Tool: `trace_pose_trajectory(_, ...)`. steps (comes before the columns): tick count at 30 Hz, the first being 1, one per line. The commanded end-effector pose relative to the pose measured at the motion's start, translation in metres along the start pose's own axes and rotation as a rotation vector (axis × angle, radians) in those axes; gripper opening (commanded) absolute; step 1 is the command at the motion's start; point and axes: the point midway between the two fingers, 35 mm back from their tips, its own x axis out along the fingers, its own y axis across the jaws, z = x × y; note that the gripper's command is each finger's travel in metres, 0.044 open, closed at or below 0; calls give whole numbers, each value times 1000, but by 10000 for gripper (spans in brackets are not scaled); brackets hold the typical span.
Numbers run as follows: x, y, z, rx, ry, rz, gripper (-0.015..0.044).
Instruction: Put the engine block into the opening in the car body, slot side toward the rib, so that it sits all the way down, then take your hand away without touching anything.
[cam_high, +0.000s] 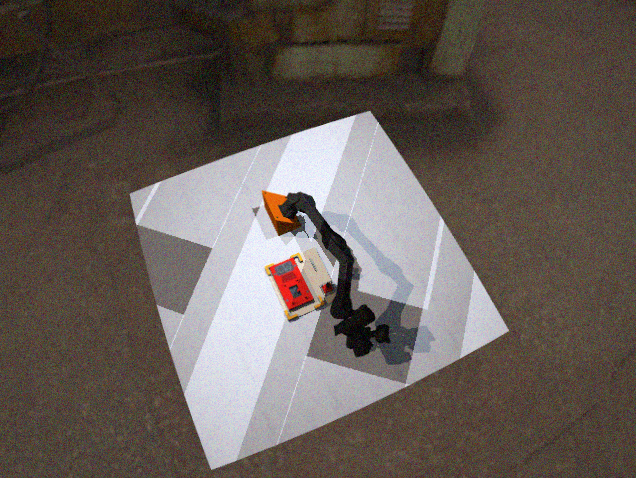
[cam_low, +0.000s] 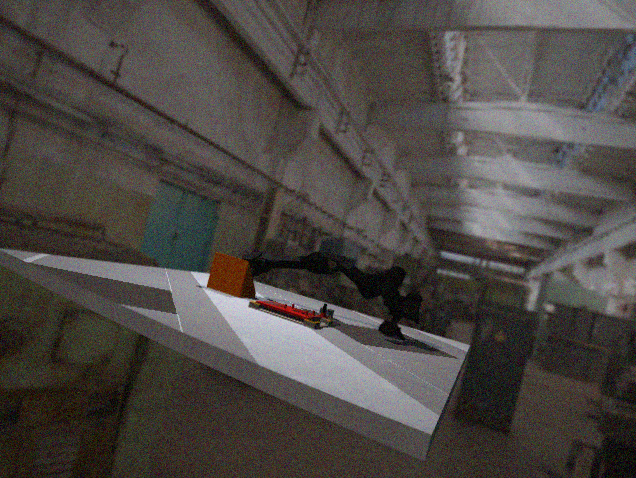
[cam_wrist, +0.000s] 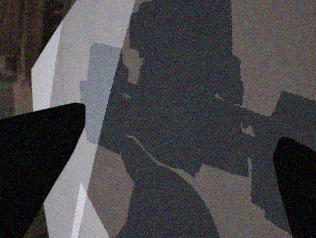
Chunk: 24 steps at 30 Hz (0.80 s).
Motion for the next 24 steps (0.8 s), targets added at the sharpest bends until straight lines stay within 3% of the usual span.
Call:
trace_pose_trajectory(1,0,0,0,0,0,0,426)
trace_pose_trajectory(24,-14,10,-23,-588,-64,-202,440)
